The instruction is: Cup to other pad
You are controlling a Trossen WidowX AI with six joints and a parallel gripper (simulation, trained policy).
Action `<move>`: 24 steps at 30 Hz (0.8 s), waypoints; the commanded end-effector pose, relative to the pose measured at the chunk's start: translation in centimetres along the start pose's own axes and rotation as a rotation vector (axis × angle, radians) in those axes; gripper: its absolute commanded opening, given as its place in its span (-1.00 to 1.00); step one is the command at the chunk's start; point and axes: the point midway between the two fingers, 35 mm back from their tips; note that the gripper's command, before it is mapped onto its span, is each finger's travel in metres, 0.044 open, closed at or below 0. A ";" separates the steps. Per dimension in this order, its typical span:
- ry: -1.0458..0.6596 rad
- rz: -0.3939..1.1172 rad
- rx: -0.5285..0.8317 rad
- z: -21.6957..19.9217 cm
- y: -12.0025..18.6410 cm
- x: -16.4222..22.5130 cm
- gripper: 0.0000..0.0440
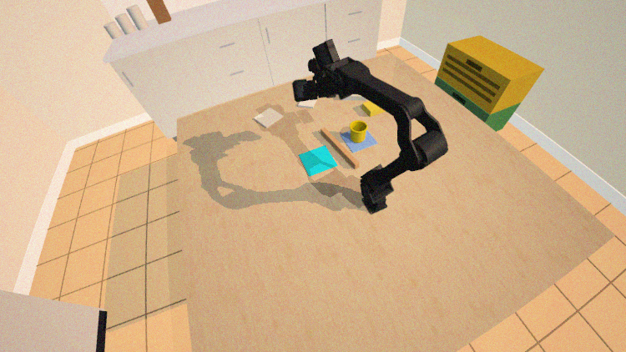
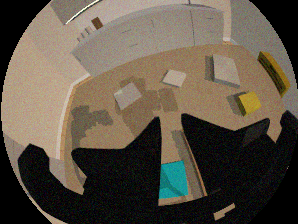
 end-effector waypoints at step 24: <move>0.006 0.444 0.076 -0.9 -1.0 3.3 -0.39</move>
Point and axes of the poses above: the point midway between the two fingers, 35 mm back from their tips, its own y axis back along the fingers, its own z axis across the jaws, x = y × z, and after that the axes turned 9 degrees about y, right-handed
